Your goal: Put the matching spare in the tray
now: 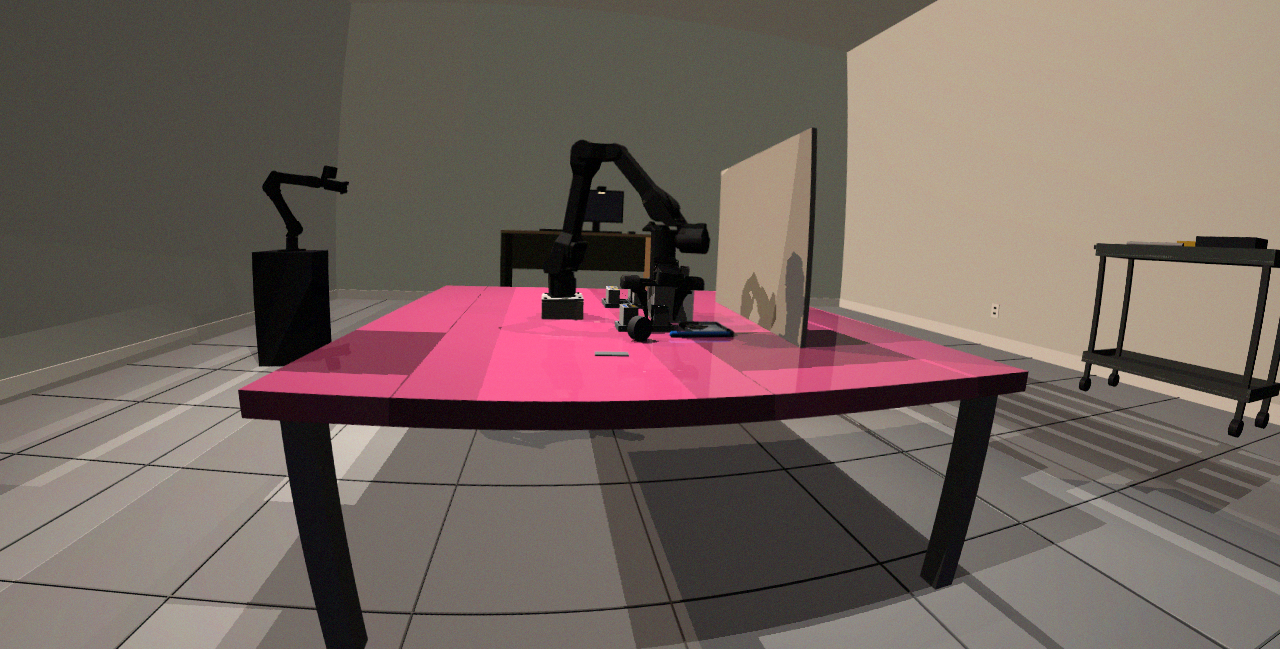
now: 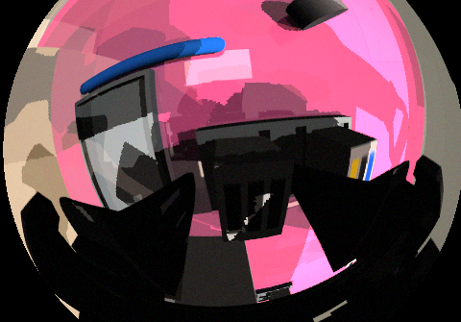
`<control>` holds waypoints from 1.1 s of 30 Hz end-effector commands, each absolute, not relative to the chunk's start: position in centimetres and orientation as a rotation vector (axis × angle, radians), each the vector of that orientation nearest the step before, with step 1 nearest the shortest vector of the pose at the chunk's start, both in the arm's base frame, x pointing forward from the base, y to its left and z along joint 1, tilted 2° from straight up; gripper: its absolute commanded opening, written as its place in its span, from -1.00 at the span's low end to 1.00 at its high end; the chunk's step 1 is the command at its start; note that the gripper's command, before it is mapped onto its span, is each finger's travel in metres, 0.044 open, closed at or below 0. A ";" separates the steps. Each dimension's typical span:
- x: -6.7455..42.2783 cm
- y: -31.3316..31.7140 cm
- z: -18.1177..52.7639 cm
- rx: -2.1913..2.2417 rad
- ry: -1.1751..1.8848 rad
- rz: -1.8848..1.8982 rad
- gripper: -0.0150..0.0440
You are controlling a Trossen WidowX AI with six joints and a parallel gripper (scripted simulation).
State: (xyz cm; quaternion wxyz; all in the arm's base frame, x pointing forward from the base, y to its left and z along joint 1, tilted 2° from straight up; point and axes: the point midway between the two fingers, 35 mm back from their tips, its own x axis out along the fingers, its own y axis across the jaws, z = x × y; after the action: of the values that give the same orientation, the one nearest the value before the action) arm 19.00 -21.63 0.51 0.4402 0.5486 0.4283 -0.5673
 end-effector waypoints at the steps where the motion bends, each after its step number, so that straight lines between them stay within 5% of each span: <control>1: 18.8 -21.4 0.1 1.365 1.070 -1.416 0.53; 16: 18.8 -21.4 0.1 1.365 1.070 -1.416 0.53; 22: 18.9 -21.5 0.2 1.363 1.070 -1.411 -0.01; 29: 18.9 -21.5 0.2 1.363 1.070 -1.411 -0.17; 33: 18.9 -21.5 0.2 1.363 1.070 -1.411 -0.49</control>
State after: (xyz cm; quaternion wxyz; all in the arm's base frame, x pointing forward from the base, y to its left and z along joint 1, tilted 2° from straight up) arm 18.86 -21.48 0.16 0.4381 0.5484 0.4304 -0.5675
